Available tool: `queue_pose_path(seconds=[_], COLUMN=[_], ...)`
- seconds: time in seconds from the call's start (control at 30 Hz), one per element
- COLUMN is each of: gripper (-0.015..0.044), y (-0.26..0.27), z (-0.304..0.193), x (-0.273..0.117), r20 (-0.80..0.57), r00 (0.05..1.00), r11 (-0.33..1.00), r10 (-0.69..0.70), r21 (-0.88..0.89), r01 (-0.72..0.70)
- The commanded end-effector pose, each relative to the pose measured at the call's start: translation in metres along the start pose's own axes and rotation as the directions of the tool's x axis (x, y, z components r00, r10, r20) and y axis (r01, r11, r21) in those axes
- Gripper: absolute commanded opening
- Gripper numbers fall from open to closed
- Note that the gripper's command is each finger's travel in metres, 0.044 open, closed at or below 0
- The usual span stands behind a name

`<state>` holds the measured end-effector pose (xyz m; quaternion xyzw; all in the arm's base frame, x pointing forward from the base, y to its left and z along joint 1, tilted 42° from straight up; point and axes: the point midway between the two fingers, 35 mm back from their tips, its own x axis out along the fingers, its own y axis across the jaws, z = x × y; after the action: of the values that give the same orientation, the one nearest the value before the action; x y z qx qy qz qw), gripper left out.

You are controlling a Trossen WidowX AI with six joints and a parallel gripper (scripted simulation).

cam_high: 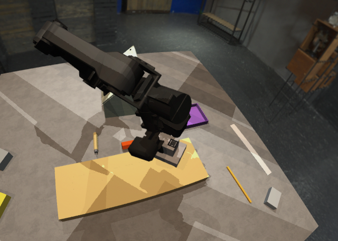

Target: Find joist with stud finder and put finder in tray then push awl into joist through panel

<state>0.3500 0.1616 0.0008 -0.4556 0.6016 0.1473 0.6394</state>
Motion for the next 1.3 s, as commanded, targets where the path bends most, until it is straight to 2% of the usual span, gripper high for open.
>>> queue_pose_path(seconds=[0.0,0.5,1.0,1.27], gripper=[0.0000,0.0000,0.0000,0.0000], y=[0.034,0.172,0.296,0.314], z=[0.014,0.025,-0.015,-0.026], x=[0.005,0.032,0.066,0.075], r20=[0.007,-0.052,-0.166,-0.188], r00=[0.999,0.990,0.973,0.970], r11=[0.996,0.903,0.718,0.682], r10=[0.034,0.132,0.158,0.154], r21=[-0.089,-0.407,-0.657,-0.690], r01=[-0.033,-0.141,-0.229,-0.242])
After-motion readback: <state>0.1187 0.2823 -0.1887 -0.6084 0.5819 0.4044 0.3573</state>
